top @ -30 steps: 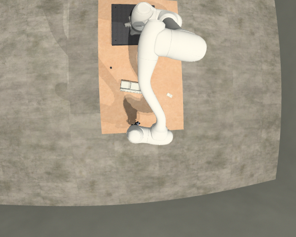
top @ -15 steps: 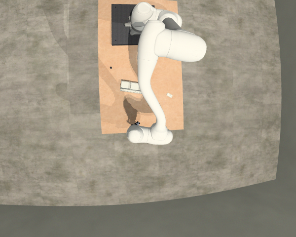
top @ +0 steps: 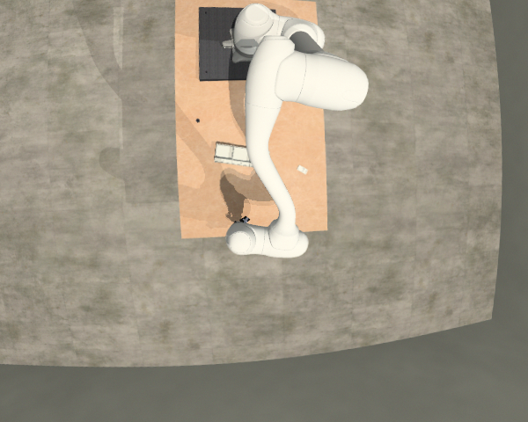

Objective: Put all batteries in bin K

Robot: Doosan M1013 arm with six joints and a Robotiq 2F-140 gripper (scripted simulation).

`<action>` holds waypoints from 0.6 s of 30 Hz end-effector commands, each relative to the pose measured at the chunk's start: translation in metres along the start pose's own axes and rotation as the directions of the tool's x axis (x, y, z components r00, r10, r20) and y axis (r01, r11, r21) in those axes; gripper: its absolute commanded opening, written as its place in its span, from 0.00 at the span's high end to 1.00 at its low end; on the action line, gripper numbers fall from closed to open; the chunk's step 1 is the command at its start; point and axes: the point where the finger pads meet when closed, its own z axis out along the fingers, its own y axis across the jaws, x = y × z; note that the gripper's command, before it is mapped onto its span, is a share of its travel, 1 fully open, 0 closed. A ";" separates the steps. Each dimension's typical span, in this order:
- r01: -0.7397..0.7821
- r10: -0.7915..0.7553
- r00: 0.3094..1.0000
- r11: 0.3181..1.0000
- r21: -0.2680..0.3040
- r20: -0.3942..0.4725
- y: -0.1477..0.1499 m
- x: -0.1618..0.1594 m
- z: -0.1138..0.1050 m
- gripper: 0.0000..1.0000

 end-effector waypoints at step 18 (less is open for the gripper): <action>0.000 0.000 1.000 1.000 0.001 0.001 0.000 0.000 -0.015 0.88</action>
